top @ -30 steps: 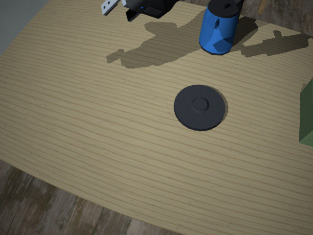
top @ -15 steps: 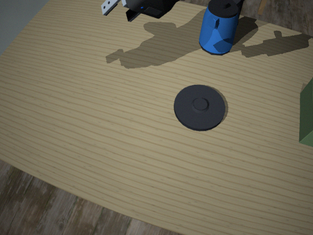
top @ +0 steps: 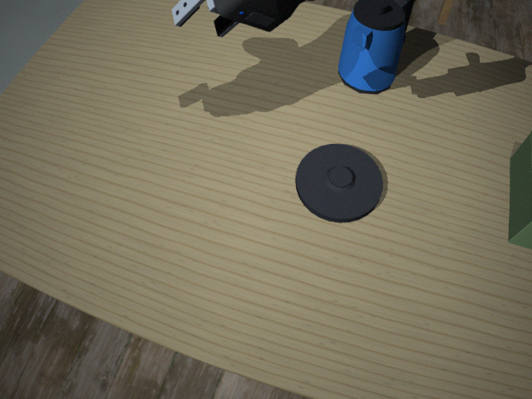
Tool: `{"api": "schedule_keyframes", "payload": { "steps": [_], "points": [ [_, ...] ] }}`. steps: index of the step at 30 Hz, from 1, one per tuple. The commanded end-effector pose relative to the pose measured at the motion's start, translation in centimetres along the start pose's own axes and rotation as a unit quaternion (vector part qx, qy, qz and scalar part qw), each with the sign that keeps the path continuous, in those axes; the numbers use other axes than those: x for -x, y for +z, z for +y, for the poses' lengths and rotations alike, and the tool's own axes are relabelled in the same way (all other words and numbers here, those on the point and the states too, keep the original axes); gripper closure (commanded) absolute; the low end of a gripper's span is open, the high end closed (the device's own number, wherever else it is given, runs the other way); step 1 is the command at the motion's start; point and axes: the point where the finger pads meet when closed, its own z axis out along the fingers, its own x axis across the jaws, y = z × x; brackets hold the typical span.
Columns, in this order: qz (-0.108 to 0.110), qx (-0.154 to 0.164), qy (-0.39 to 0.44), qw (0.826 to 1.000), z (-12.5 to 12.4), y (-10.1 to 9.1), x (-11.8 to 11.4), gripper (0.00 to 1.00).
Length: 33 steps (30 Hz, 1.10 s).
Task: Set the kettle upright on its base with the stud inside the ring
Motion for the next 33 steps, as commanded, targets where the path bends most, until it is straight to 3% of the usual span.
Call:
{"api": "schedule_keyframes", "payload": {
  "steps": [1,33],
  "points": [
    [-0.003,-0.001,-0.004,1.000,-0.1,0.0,0.2,0.00],
    [-0.017,-0.004,-0.025,1.000,-1.2,0.2,1.3,0.00]
  ]
}}
